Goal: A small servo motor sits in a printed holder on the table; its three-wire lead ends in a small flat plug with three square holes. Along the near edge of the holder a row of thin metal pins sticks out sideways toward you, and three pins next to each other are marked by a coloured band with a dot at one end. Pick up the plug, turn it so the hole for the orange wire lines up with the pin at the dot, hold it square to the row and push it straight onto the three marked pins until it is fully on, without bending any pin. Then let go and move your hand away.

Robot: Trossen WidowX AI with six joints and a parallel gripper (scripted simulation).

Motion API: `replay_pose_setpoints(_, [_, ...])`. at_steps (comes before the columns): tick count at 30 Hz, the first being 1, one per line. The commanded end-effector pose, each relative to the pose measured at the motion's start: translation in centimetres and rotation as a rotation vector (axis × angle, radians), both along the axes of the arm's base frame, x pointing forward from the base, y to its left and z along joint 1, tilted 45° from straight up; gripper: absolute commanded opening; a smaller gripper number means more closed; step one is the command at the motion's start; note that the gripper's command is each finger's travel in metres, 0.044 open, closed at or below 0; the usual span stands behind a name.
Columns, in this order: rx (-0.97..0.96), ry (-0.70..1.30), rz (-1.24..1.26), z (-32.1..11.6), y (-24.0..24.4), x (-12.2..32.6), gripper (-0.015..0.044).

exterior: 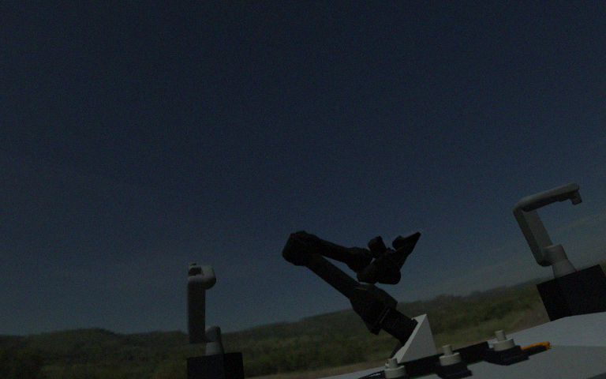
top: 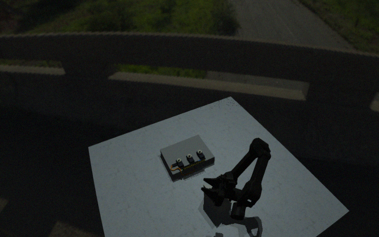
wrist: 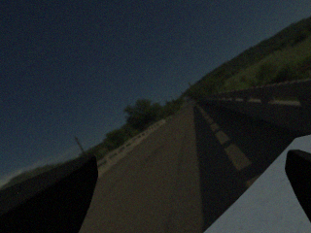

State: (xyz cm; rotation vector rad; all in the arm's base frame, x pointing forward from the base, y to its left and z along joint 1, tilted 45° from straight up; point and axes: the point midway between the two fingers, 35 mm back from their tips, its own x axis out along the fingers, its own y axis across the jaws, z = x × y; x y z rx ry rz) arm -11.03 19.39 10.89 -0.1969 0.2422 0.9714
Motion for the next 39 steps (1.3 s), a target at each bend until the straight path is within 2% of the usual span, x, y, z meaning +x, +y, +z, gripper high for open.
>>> replay_pose_setpoints(1, [-0.001, 0.000, -0.001, 0.0, 0.0, 0.0, 0.0374])
replay_pose_setpoints(11, [-0.026, 0.023, -0.072, -0.3, 0.6, 1.3, 0.0115])
replay_pose_setpoints(39, [-0.153, 0.145, -0.368, -1.3, 2.5, 7.1, 0.0115])
